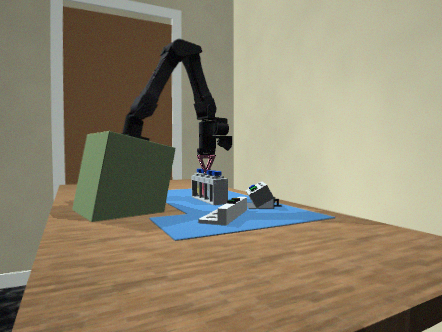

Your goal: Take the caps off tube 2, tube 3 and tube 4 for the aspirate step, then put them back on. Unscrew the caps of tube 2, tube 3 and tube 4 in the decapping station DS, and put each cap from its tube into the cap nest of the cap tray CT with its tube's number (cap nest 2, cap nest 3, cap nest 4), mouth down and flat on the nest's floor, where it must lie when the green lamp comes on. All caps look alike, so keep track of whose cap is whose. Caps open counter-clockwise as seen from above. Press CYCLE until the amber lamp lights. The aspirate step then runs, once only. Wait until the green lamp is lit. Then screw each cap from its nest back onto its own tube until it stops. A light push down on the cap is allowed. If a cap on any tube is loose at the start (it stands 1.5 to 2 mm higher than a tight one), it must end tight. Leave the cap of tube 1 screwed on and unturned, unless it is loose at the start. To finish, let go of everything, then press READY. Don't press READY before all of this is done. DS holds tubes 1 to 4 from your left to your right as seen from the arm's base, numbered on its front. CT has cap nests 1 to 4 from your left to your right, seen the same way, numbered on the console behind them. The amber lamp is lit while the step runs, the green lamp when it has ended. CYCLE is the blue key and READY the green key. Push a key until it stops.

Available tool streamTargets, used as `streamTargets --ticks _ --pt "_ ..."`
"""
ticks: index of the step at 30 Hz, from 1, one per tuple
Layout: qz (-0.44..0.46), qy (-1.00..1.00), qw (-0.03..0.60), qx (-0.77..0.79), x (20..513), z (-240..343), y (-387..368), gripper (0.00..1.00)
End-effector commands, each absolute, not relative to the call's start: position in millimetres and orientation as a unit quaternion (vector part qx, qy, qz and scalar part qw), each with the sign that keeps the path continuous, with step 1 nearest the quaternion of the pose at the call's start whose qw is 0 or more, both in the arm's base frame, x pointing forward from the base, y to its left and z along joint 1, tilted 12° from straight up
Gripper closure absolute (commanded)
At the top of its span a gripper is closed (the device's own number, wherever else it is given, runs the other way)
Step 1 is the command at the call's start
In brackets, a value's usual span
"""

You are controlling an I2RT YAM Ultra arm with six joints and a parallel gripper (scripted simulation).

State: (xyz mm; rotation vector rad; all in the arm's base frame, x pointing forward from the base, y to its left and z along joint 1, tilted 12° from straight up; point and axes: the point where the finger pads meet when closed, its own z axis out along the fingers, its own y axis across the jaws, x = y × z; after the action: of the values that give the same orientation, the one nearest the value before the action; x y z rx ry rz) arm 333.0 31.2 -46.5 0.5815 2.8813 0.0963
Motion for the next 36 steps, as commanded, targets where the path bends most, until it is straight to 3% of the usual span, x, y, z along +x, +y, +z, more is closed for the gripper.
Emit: streamTargets --ticks 1,18,26,27,36 --pt "0.048 0.94 0.1 0.323 335.6 -43.6 31.6 0.51" --pt "0.084 0.73 0.072 0.674 335.0 -43.7 32.4 0.51" --pt "0.084 0.73 0.072 0.674 334.9 -43.5 32.5 0.51" --pt "0.084 0.73 0.072 0.674 334.9 -43.5 32.5 1.0" --pt "0.084 0.73 0.072 0.674 334.9 -43.5 32.5 1.0"
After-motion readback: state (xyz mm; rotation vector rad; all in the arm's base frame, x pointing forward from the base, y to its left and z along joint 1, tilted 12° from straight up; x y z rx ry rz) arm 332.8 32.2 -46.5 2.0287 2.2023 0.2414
